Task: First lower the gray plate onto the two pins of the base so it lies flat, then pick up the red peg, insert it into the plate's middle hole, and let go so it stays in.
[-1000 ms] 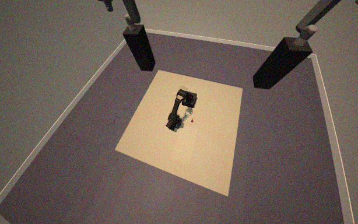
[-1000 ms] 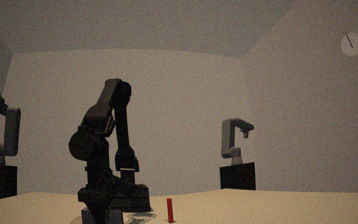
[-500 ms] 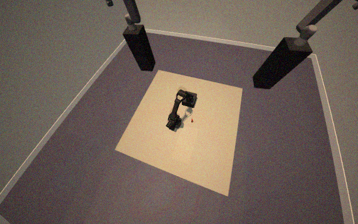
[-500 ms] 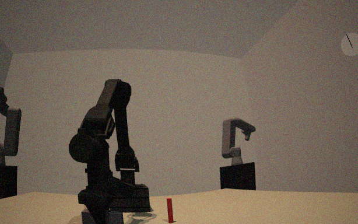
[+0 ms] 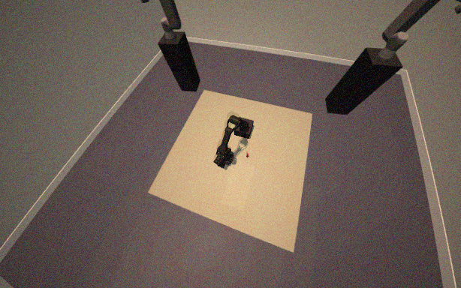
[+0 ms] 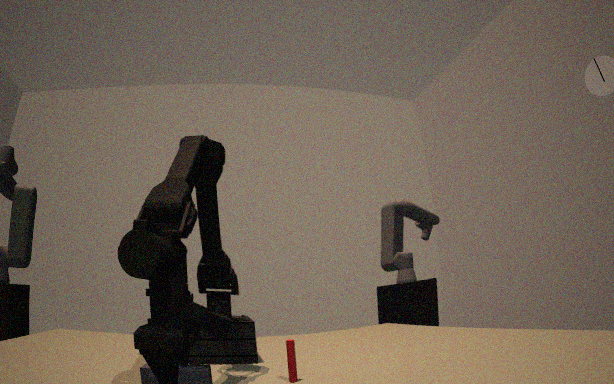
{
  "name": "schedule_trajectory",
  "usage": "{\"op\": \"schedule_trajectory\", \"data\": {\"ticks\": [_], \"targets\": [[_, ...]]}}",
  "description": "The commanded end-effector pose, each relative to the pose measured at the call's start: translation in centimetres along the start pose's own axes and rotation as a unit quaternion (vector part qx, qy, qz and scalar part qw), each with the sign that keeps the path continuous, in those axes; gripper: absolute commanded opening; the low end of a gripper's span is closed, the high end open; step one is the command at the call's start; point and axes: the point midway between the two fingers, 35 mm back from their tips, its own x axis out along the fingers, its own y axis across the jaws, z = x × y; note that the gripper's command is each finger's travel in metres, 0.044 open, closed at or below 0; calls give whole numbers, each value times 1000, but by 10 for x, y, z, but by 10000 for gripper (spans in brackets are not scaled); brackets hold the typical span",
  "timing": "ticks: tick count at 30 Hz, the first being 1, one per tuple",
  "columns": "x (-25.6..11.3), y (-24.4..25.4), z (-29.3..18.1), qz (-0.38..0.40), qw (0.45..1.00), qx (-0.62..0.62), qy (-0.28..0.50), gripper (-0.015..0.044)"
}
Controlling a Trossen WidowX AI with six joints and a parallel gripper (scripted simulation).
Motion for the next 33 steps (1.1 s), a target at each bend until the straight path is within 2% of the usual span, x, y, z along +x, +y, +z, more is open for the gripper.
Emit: {"op": "schedule_trajectory", "data": {"ticks": [1,3,10,17,21,25,29,33], "targets": [[-1,-1,0,-2,1000,0,0,440],[-11,-3,0,-2,1000,0,0,440],[-115,-2,-1,1,1000,0,-1,440],[-120,0,0,1,1000,7,-1,440],[-121,5,23,2,991,136,-2,440],[-121,12,49,3,957,289,-2,440],[-121,22,74,4,901,434,-3,440],[-121,34,97,5,822,570,-2,440]]}}
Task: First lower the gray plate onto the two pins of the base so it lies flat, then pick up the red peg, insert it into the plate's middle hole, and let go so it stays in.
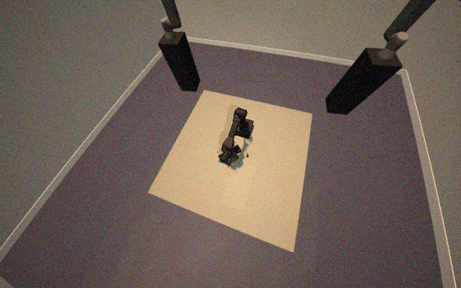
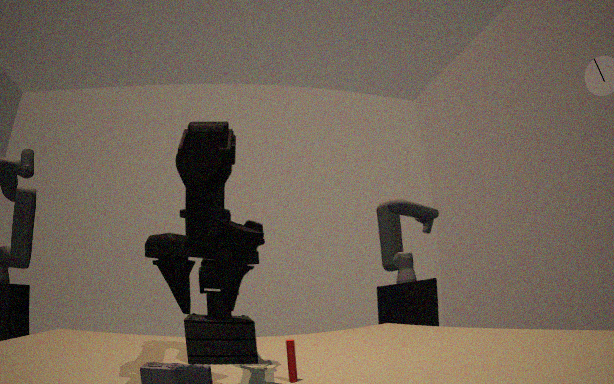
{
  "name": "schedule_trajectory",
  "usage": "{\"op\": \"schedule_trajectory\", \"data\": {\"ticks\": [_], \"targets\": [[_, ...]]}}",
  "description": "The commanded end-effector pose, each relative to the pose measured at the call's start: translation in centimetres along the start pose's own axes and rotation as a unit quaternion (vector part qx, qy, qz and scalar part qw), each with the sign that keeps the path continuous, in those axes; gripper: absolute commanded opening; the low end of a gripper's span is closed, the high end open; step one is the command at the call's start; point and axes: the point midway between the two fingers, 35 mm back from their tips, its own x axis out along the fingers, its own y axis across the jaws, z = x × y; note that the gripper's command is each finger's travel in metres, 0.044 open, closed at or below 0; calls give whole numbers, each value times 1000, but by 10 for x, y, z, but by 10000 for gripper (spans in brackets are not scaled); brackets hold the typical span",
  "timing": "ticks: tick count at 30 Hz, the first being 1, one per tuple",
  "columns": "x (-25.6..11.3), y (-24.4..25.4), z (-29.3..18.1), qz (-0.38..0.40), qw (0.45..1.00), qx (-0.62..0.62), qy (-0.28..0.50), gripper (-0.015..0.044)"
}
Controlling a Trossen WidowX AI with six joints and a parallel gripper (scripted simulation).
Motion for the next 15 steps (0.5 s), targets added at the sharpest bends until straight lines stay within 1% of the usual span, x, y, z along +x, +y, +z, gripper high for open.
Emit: {"op": "schedule_trajectory", "data": {"ticks": [1,3,8,15], "targets": [[-4,48,21,-5,953,302,-7,440],[-4,60,25,-4,927,376,-7,440],[-3,80,31,-2,879,477,-7,440],[-2,107,37,1,793,609,-7,440]]}}
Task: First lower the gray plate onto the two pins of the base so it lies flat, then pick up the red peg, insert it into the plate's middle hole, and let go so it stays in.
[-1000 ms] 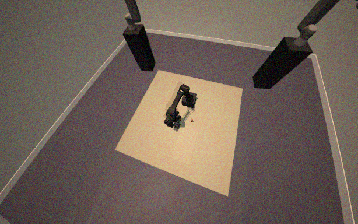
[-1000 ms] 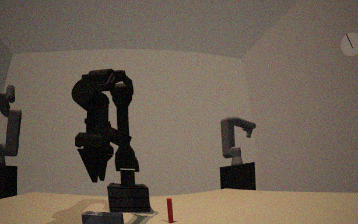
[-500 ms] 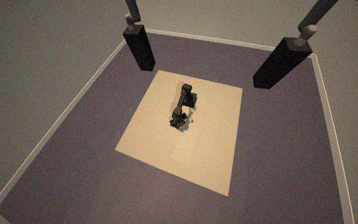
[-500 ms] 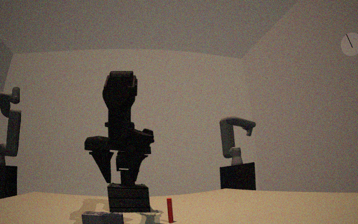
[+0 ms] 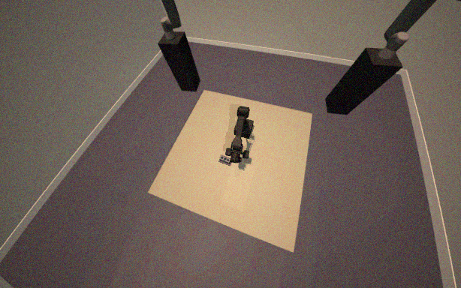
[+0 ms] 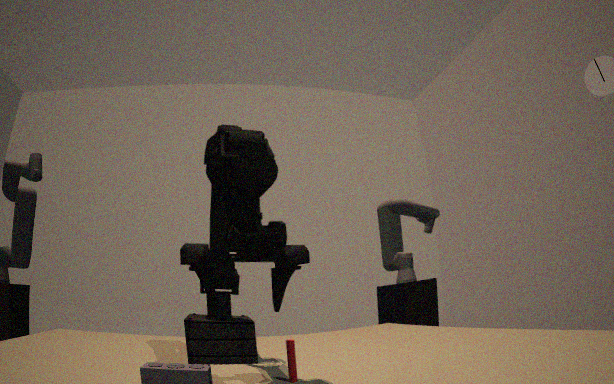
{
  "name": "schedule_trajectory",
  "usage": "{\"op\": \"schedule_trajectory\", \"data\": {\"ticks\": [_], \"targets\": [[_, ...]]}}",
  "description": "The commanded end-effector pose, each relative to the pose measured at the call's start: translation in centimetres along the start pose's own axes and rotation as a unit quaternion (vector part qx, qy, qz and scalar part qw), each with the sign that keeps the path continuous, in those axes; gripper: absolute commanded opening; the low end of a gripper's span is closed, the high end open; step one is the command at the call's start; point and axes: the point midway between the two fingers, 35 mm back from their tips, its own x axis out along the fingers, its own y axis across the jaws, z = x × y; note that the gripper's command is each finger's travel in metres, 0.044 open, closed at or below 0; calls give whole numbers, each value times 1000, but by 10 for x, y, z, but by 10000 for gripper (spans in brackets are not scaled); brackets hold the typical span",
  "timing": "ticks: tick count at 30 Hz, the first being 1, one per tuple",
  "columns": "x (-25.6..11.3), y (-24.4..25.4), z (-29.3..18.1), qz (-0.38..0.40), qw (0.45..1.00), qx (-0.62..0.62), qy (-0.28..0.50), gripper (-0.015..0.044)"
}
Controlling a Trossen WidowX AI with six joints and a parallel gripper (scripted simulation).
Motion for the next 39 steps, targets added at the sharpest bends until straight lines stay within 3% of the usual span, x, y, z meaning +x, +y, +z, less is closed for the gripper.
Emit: {"op": "schedule_trajectory", "data": {"ticks": [1,15,31,35,39], "targets": [[-4,51,-28,2,945,326,-13,440],[-1,84,-53,7,800,600,-10,440],[0,84,-54,7,799,601,-10,440],[25,84,-54,7,799,601,-10,440],[28,84,-54,7,799,601,-10,440]]}}
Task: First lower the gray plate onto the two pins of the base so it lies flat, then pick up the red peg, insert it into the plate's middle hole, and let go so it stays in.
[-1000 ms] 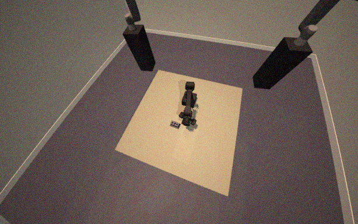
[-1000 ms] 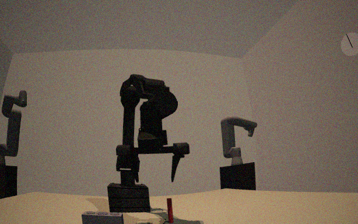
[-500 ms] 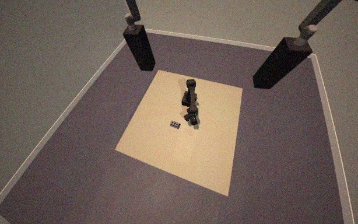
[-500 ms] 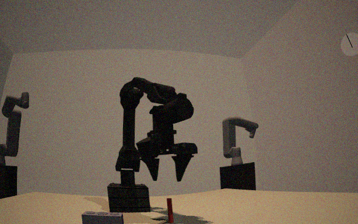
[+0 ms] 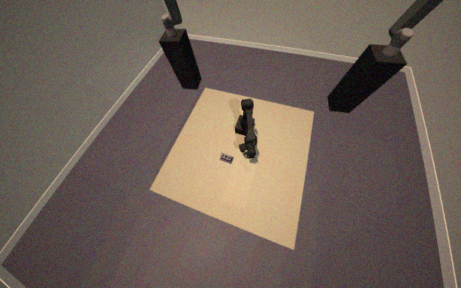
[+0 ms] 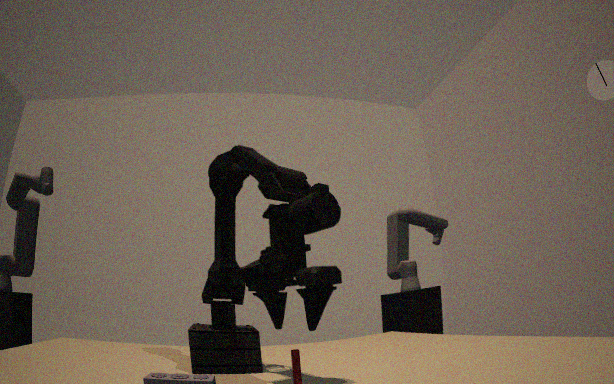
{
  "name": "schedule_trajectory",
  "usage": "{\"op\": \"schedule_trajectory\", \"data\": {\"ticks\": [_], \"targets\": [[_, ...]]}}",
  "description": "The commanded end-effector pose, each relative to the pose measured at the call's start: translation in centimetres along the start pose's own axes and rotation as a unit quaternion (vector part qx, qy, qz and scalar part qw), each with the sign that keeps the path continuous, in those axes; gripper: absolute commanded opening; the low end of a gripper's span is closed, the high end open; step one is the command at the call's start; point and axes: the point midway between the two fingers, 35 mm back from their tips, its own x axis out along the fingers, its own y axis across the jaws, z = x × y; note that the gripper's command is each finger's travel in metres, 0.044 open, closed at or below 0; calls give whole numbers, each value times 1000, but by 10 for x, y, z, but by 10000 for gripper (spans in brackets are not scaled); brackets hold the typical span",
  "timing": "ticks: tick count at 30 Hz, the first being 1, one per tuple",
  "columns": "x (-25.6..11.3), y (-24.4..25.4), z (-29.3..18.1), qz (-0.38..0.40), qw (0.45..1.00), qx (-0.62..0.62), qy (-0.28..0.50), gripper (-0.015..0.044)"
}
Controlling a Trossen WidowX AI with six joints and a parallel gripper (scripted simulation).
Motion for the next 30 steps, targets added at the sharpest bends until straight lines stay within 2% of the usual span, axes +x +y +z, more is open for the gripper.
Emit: {"op": "schedule_trajectory", "data": {"ticks": [1,4,30], "targets": [[8,-1,1,-3,1000,3,-2,440],[21,-2,0,-3,1000,3,-2,440],[57,-2,0,-3,1000,3,-2,440]]}}
